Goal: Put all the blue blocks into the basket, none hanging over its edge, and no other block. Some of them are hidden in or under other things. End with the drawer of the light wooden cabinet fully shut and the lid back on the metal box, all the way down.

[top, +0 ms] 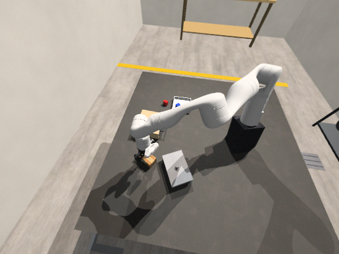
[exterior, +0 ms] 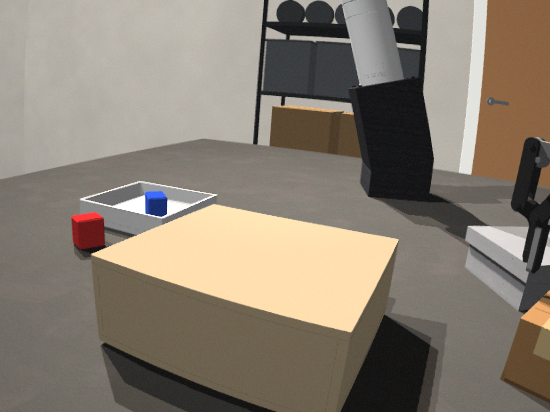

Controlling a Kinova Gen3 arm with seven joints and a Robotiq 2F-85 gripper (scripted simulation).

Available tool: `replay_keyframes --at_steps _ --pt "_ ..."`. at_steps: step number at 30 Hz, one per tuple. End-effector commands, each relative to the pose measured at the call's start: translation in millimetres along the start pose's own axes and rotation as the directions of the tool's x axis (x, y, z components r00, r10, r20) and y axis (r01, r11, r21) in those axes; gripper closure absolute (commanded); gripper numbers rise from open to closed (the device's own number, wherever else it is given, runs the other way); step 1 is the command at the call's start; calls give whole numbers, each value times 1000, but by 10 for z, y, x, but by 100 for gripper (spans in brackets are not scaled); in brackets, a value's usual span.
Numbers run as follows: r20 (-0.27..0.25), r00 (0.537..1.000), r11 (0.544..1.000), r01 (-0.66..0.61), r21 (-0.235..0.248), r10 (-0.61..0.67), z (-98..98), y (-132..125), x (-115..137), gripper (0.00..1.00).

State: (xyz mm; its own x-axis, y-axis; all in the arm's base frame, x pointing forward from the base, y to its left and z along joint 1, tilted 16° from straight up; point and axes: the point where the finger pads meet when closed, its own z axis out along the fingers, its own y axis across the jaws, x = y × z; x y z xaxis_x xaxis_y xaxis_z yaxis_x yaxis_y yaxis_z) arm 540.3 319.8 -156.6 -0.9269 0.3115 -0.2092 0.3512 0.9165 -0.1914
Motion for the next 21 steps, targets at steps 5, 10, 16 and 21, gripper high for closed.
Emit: replay_keyframes --at_steps 5,10,16,21 --pt "1 1000 1000 0 -2 0 43 10 -3 7" --pt "1 1000 1000 0 -2 0 81 10 -3 7" --pt "1 1000 1000 0 -2 0 169 10 -4 7" --pt "1 1000 1000 0 -2 0 248 10 -4 7"
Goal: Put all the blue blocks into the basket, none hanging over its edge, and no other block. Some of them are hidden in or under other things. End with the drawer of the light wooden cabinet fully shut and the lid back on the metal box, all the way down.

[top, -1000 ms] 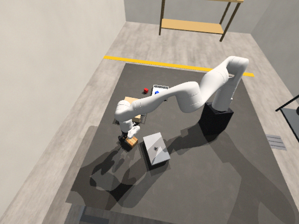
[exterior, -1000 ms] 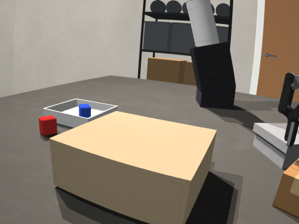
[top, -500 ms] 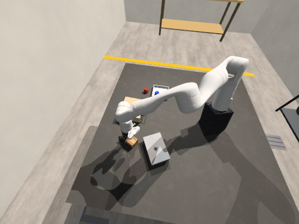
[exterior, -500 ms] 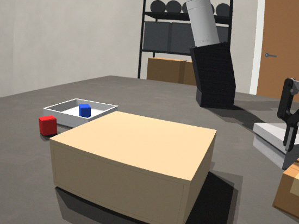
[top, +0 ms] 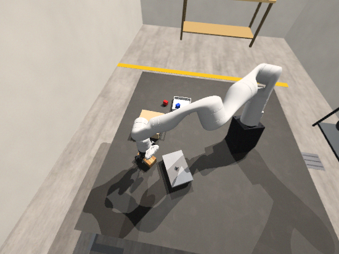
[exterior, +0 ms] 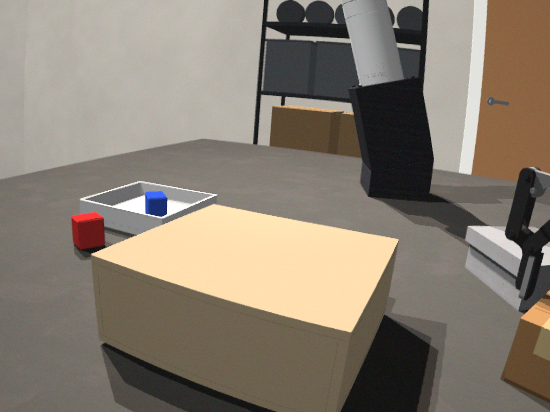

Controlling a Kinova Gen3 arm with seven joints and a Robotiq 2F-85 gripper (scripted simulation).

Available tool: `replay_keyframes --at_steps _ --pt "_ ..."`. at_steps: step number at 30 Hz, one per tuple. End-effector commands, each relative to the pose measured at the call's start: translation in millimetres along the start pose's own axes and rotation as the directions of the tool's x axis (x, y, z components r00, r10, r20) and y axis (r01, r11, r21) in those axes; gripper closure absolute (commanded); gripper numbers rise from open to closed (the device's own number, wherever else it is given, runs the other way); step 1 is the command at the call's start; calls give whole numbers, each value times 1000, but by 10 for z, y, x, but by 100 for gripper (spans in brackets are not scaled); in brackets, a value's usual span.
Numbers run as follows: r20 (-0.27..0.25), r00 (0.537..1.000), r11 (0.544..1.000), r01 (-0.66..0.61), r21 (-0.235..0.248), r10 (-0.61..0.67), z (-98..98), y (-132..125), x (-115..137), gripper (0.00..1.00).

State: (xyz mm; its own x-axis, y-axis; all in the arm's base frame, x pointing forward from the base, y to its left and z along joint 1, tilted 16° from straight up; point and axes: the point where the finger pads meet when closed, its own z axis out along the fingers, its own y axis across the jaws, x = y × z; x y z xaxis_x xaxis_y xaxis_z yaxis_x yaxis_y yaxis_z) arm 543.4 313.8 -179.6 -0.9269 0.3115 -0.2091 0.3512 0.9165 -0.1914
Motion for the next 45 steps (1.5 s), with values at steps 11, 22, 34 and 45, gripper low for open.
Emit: replay_keyframes --at_steps 11,22,34,45 --pt "1 1000 1000 0 -2 0 135 11 -4 7" --pt "1 1000 1000 0 -2 0 209 11 -4 7" --pt "1 1000 1000 0 -2 0 226 11 -4 7" --pt "1 1000 1000 0 -2 0 226 11 -4 7"
